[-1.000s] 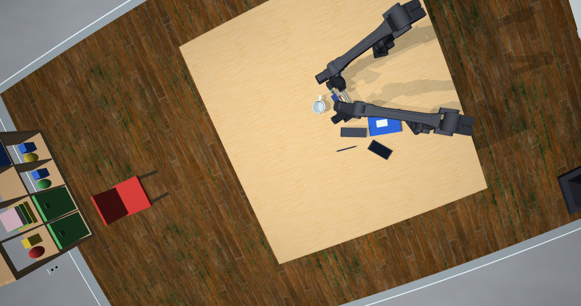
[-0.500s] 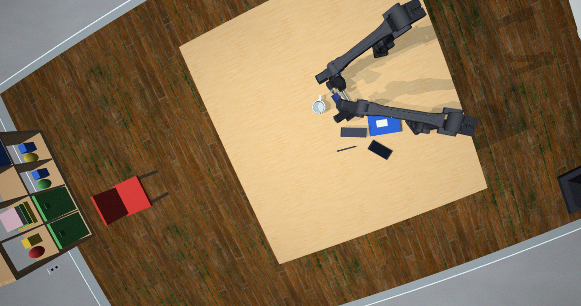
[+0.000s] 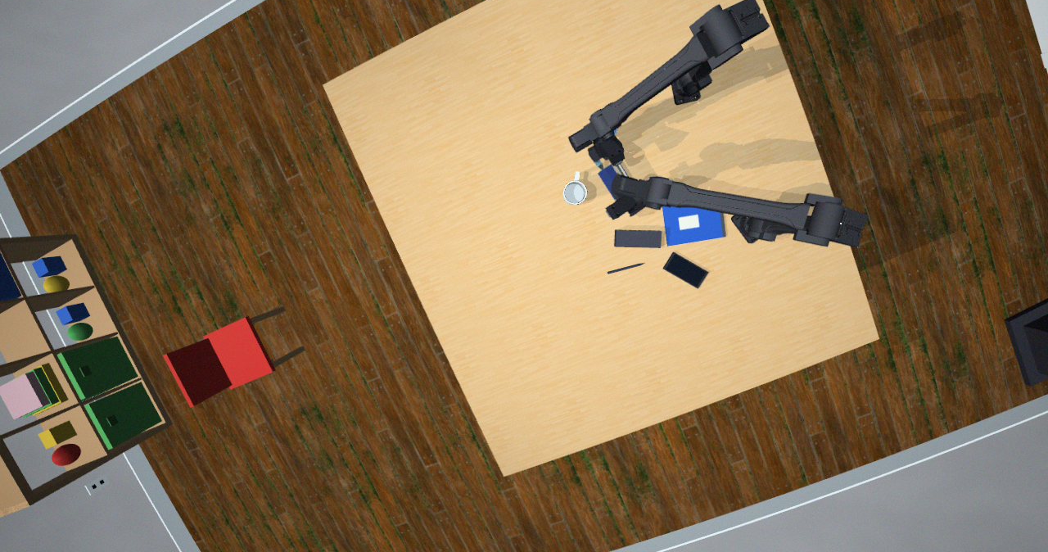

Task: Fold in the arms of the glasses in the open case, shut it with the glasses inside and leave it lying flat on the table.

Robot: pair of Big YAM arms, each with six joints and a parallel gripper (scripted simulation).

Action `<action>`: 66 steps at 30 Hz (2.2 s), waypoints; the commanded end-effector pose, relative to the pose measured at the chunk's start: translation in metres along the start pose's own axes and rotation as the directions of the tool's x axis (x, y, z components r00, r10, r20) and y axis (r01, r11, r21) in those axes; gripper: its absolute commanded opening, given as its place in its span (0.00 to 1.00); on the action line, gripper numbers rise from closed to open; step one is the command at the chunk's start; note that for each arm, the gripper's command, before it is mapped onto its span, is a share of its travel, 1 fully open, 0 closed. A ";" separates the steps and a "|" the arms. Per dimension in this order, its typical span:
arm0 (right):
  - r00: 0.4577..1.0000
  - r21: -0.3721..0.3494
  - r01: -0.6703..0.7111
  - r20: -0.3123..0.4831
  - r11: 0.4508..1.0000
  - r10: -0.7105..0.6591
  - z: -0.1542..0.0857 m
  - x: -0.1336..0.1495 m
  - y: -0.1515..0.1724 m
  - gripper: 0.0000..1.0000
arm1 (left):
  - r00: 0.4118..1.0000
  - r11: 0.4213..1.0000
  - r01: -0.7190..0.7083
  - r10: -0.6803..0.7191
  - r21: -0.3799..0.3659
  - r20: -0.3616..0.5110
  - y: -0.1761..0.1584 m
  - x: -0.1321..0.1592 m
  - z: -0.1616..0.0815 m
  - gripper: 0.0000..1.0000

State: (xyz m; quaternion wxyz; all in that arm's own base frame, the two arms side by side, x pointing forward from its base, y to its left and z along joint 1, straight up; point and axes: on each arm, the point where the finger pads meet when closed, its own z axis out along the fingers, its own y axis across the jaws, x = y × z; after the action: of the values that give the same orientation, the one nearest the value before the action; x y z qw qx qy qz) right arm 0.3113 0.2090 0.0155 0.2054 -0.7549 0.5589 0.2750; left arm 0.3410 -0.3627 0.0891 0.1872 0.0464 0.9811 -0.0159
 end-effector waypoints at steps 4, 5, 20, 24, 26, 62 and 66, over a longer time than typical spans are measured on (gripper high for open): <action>0.998 -0.003 -0.055 -0.009 0.998 0.055 -0.001 0.009 0.002 0.57 | 0.998 1.000 -0.025 0.024 -0.014 -0.056 -0.004 0.042 0.016 0.00; 0.998 -0.003 -0.055 -0.009 0.998 0.055 -0.001 0.009 0.002 0.57 | 0.998 1.000 -0.025 0.025 -0.013 -0.056 -0.005 0.044 0.017 0.00; 0.999 -0.001 -0.054 -0.009 0.999 0.054 -0.001 0.009 0.002 0.57 | 0.996 0.999 -0.033 0.031 -0.031 -0.079 0.001 0.068 0.018 0.00; 0.999 0.000 -0.053 -0.009 0.999 0.053 -0.001 0.009 0.002 0.57 | 0.997 0.999 -0.031 0.029 -0.023 -0.073 -0.001 0.072 0.019 0.00; 1.000 -0.017 -0.027 -0.009 0.999 0.027 0.003 0.004 0.005 0.57 | 0.997 0.999 -0.031 0.029 -0.026 -0.075 0.000 0.074 0.020 0.00; 0.999 -0.023 -0.043 -0.010 0.999 0.043 0.005 0.003 0.006 0.57 | 0.995 0.998 -0.036 0.030 -0.060 -0.094 0.019 0.069 0.028 0.00; 0.999 -0.023 -0.043 -0.010 0.999 0.043 0.005 0.003 0.006 0.57 | 0.995 0.997 -0.038 0.032 -0.061 -0.094 0.019 0.068 0.028 0.00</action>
State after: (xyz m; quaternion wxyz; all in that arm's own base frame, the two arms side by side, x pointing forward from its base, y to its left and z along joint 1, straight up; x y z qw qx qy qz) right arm 0.3129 0.2073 0.0155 0.2057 -0.7530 0.5622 0.2733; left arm 0.2977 -0.3641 0.0781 0.1773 0.0536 0.9825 -0.0198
